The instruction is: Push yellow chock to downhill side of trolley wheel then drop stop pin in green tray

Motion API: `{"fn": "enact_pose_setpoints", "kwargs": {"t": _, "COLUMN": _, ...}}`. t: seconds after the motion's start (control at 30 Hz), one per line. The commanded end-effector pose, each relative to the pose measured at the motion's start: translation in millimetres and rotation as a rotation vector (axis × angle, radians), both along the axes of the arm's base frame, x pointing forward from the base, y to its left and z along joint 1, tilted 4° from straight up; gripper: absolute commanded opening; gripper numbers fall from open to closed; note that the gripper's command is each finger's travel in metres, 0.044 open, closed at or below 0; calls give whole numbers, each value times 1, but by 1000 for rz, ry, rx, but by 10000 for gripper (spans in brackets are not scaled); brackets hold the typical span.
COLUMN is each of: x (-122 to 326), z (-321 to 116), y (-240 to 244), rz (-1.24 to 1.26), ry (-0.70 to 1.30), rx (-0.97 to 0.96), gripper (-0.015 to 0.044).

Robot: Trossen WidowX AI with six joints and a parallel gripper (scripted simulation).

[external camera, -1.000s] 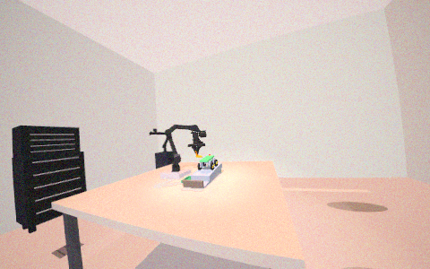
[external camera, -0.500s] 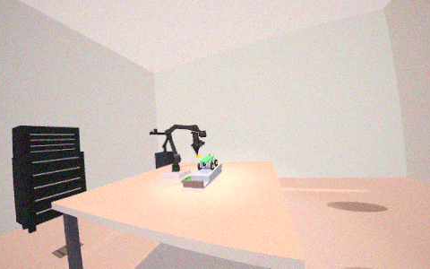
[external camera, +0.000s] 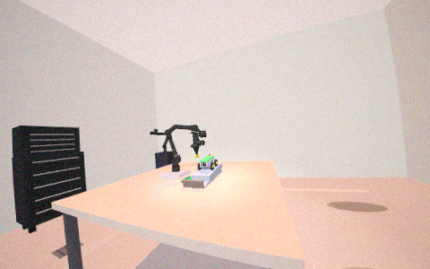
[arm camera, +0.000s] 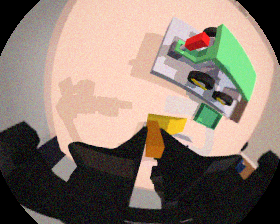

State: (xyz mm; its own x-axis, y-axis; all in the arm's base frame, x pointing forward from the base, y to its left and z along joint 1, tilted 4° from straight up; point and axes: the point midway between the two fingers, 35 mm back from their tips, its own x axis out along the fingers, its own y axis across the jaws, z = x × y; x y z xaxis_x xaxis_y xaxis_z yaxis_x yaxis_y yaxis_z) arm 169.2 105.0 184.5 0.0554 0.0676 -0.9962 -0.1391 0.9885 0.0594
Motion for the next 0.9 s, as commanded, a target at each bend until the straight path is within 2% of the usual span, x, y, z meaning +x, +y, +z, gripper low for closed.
{"fn": "enact_pose_setpoints", "kwargs": {"t": 0.0, "x": -1, "z": 0, "y": 0, "rz": -128, "ry": 14, "rx": 9, "gripper": 0}}
{"fn": "enact_pose_setpoints", "kwargs": {"t": 0.2, "x": -1, "z": 0, "y": 0, "rz": -242, "ry": 22, "rx": 15, "gripper": 0}}
{"fn": "enact_pose_setpoints", "kwargs": {"t": 0.87, "x": -1, "z": 0, "y": 0, "rz": -927, "ry": 67, "rx": 52, "gripper": 0}}
